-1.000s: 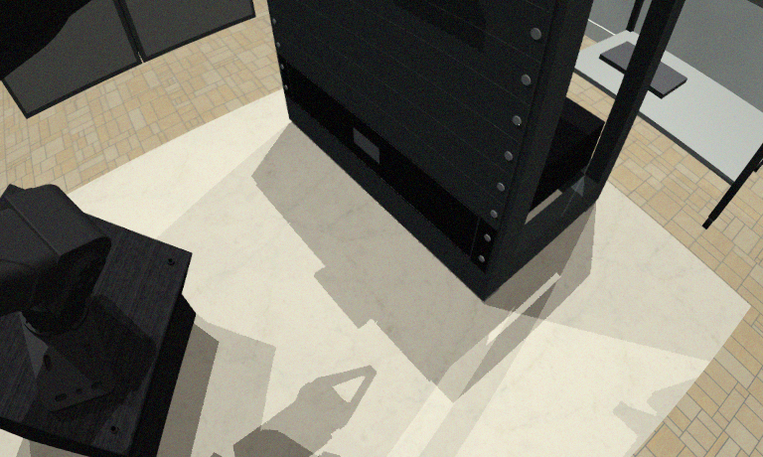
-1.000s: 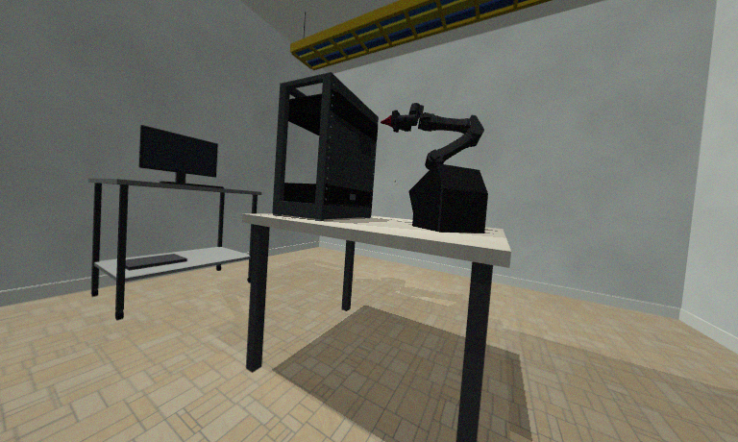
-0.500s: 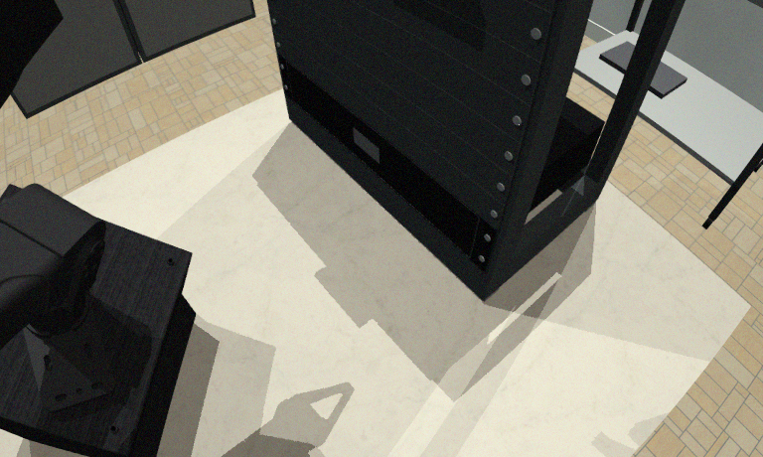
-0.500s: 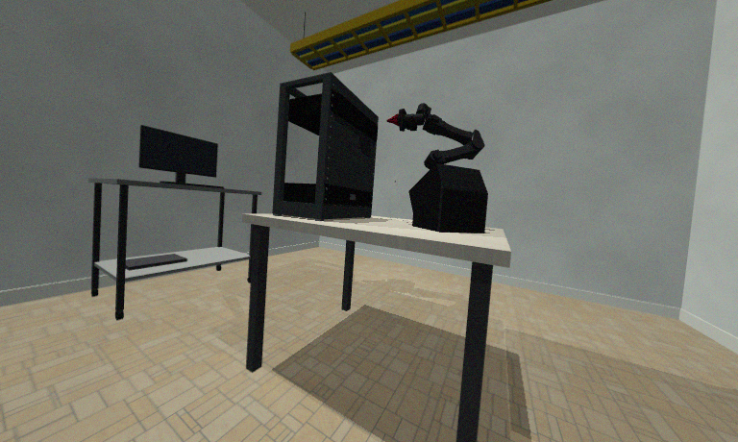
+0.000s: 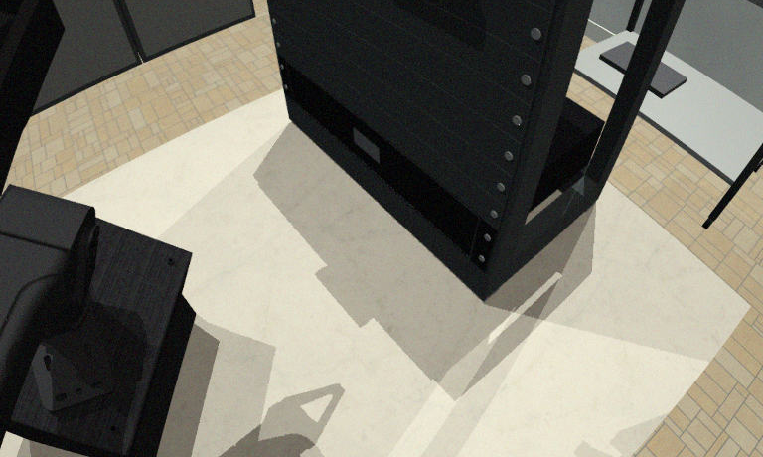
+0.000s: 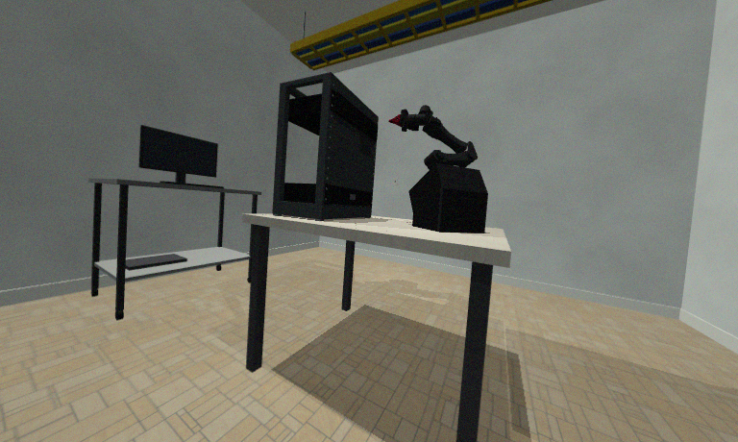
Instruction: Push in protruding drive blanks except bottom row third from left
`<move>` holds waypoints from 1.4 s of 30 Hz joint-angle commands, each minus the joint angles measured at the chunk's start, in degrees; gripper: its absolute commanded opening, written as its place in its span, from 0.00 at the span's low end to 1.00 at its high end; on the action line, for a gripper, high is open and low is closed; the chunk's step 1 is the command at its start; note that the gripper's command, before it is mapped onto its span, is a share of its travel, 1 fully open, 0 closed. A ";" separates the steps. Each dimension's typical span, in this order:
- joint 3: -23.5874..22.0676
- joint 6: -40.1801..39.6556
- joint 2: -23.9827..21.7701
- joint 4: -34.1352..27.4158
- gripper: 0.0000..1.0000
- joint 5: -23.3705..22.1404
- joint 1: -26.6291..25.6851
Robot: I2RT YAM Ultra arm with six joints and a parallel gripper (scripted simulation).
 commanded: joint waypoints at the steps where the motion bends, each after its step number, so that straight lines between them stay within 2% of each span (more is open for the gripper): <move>1: -1.53 -4.47 -1.20 2.71 0.00 4.60 3.60; 11: -3.80 -13.80 -1.02 11.33 0.00 13.31 14.31; 15: -4.23 -15.43 -1.01 13.11 0.00 14.76 15.90; 19: -5.26 -19.31 -0.73 17.76 0.00 17.59 18.94; 30: -6.67 -24.87 0.07 24.98 0.00 20.63 22.25; 42: -7.29 -27.61 0.69 28.75 0.00 21.92 23.57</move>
